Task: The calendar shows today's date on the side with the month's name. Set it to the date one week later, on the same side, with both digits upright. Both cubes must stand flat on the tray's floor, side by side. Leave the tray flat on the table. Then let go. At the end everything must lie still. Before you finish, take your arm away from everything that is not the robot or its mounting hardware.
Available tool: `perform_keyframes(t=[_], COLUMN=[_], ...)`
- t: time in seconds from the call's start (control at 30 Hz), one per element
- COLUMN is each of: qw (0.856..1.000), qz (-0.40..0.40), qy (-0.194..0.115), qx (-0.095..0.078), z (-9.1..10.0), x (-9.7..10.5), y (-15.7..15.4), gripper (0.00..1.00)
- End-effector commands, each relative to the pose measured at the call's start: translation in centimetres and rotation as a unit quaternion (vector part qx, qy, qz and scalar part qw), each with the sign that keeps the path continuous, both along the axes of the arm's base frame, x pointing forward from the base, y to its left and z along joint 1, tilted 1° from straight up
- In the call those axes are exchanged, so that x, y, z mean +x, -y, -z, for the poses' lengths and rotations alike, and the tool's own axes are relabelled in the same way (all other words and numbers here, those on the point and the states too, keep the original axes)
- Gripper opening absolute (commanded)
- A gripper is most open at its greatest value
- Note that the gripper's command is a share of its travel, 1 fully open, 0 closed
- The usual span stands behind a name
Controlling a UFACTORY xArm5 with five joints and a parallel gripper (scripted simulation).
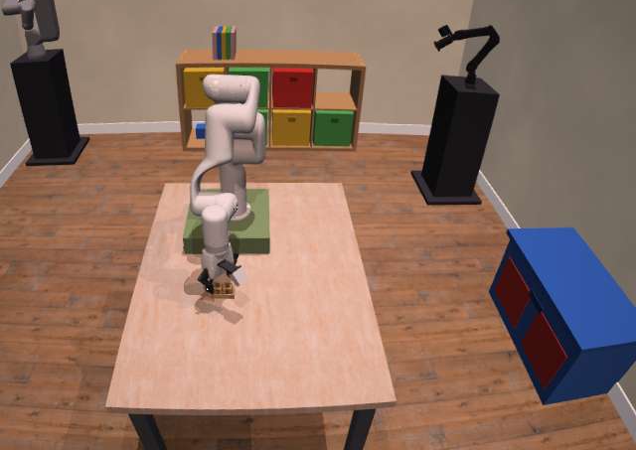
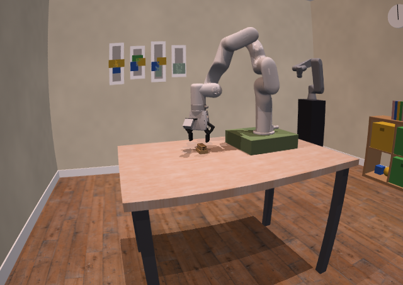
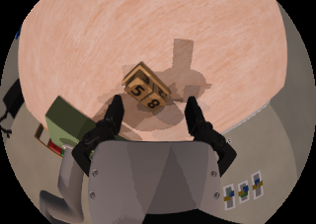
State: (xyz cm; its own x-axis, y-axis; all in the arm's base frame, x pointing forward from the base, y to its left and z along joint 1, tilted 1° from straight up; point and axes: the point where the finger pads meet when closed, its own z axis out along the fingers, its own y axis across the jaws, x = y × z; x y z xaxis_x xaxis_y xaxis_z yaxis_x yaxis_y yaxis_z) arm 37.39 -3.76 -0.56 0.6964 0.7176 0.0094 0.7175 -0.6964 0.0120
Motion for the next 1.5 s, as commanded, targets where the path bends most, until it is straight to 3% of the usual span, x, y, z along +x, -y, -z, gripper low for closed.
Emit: perform_keyframes(t=[0.0,0.13,0.27,0.5,0.63,0.93,1.07,1.47], qw=[1.000,1.000,0.999,0.998,0.997,0.994,0.994,0.994], qz=[-0.011,-0.030,-0.039,-0.069,-0.077,-0.107,-0.114,-0.114], qy=[0.000,-0.001,-0.001,-0.001,-0.001,-0.001,-0.001,-0.001], qx=[0.000,0.000,-0.001,-0.001,-0.002,-0.002,-0.002,-0.002], z=[0.0,0.0,0.0,0.0,-0.1,-0.1,-0.1,1.0], x=[0.4,0.7,2.4,3.1,4.8,5.4,7.1,7.2], y=[0.3,0.5,1.9,2.4,3.8,4.3,5.7,5.9], gripper=[1.00,1.00,1.00,1.00,1.00,1.00,1.00,1.00])
